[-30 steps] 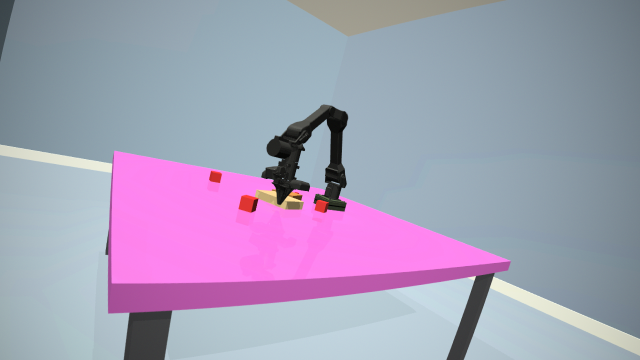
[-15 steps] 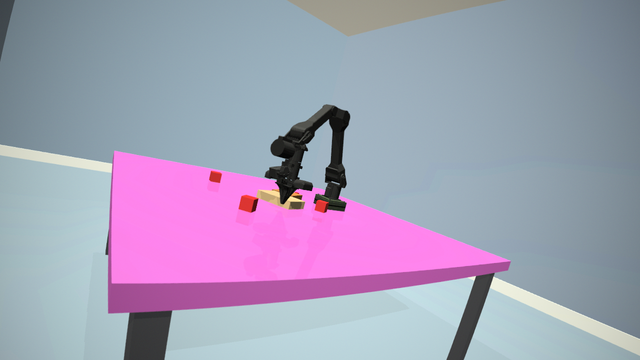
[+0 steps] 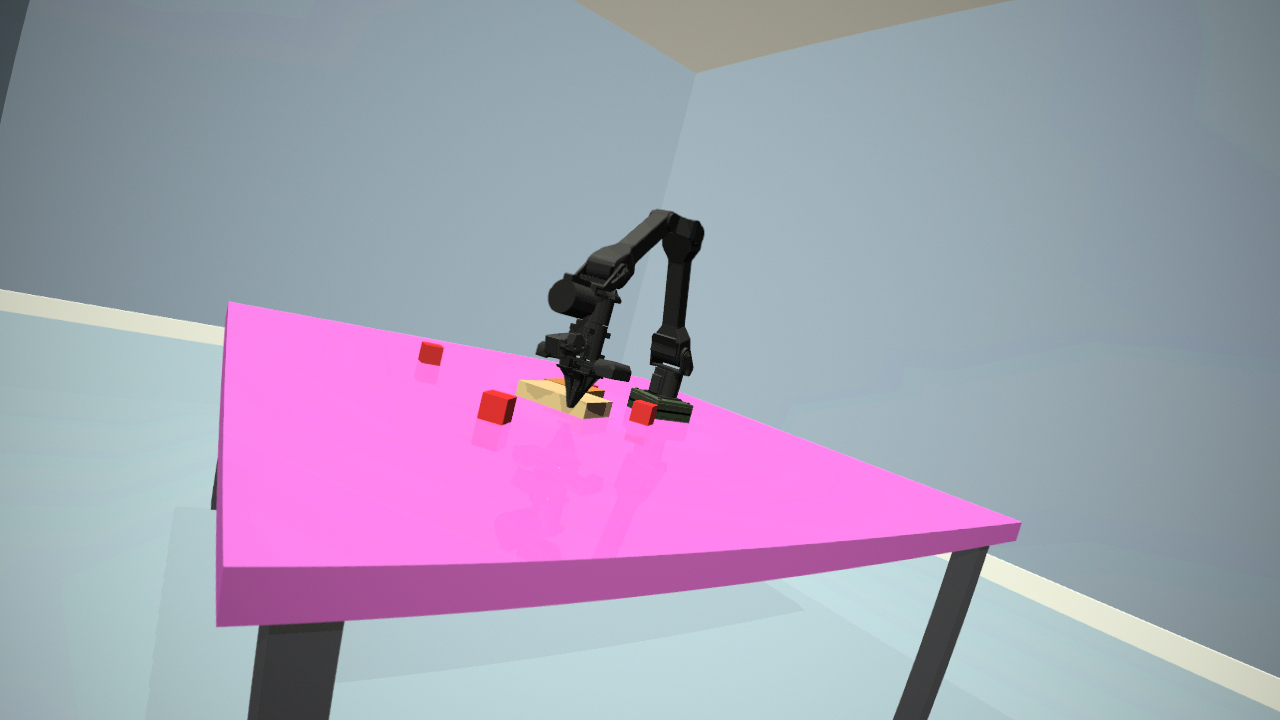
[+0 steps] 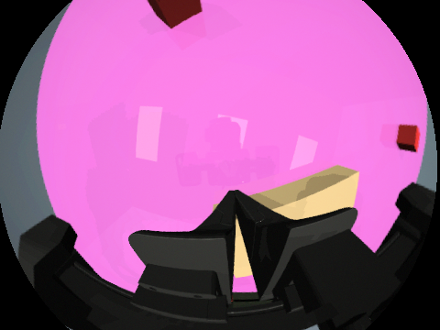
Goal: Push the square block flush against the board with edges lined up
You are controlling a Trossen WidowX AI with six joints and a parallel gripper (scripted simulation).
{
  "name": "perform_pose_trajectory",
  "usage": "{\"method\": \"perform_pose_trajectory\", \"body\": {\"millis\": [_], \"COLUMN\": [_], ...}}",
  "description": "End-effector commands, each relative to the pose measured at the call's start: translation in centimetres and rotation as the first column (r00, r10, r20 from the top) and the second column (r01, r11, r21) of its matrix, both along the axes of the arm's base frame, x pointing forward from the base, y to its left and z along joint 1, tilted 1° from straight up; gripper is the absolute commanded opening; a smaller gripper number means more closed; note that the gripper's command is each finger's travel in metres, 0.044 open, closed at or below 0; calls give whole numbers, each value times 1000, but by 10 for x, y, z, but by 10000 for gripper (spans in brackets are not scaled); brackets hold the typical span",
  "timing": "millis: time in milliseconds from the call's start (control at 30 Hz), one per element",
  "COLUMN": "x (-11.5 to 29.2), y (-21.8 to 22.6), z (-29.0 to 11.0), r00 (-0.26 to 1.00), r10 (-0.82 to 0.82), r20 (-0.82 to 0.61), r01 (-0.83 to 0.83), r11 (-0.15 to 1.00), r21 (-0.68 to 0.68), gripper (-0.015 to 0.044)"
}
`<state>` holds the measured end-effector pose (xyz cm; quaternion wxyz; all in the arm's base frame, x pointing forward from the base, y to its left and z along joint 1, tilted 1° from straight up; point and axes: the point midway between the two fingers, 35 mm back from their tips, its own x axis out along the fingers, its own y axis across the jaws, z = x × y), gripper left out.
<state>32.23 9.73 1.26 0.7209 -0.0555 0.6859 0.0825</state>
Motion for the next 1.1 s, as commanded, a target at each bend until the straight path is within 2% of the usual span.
{"method": "perform_pose_trajectory", "body": {"millis": [0,533,1067], "x": [-11,-30,-8], "y": [-5,-12,-7], "z": [-6,-7,-6], "r00": [1000,1000,1000], "r10": [-1,-1,-1], "r20": [-26,-28,-26], "r01": [1,0,0], "r11": [1000,1000,1000], "r21": [-13,-13,-13], "gripper": [0,0,0]}}
